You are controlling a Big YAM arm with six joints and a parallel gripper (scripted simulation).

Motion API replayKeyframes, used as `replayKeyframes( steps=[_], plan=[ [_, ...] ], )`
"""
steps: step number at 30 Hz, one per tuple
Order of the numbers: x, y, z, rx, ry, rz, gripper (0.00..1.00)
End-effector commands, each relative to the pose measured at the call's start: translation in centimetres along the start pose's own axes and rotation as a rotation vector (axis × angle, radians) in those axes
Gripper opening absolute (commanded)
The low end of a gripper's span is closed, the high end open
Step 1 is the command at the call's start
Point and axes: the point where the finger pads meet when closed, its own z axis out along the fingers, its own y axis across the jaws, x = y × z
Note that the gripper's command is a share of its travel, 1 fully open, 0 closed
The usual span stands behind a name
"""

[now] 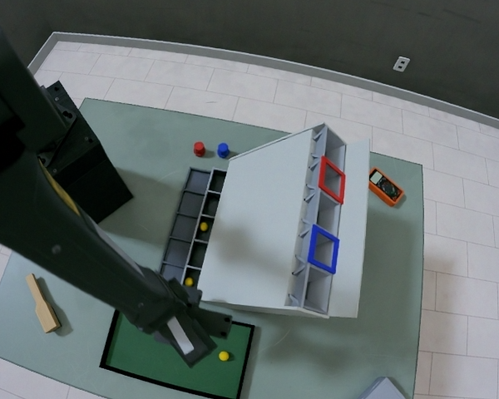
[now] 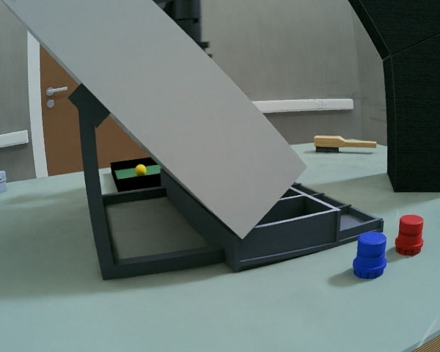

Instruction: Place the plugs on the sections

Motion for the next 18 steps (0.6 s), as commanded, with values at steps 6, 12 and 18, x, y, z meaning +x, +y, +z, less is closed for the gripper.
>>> replayKeyframes(
  steps=[6,12,18],
  plan=[
    [-1.9,-3.4,1.5,-0.012,0.018,-0.016,0.80],
    [-3.0,-5.1,2.1,-0.004,0.005,-0.009,0.80],
    [-4.0,-6.8,2.6,0.004,-0.008,-0.003,0.80]
  ],
)
